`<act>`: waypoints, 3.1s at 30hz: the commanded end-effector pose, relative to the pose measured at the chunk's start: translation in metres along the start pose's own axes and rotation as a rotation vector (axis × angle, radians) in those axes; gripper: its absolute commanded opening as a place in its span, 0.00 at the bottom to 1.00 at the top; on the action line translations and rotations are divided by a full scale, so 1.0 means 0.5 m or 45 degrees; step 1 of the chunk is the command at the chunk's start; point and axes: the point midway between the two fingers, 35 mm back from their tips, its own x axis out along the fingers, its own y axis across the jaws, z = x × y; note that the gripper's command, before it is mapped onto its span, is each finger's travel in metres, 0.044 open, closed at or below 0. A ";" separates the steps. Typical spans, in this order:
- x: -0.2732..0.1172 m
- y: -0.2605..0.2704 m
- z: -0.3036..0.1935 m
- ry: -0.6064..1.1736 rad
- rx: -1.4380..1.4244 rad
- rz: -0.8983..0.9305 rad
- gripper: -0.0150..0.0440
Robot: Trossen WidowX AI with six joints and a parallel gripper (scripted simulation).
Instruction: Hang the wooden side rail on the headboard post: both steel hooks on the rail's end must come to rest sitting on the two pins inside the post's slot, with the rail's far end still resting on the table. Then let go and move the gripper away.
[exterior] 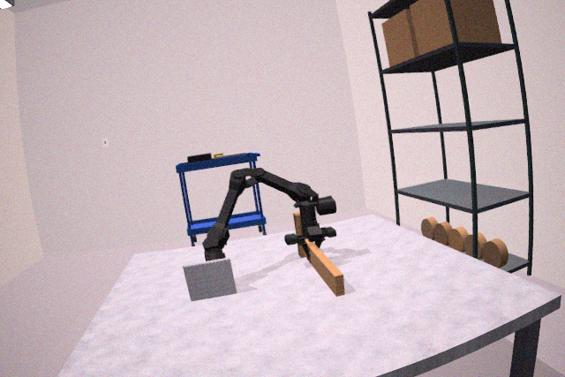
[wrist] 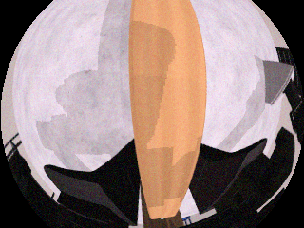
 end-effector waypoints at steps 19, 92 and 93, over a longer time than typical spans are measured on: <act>-0.014 0.002 0.003 -0.006 0.004 0.008 0.25; -0.032 0.004 0.000 -0.006 0.004 0.008 0.25; -0.032 0.004 0.000 -0.006 0.004 0.008 0.25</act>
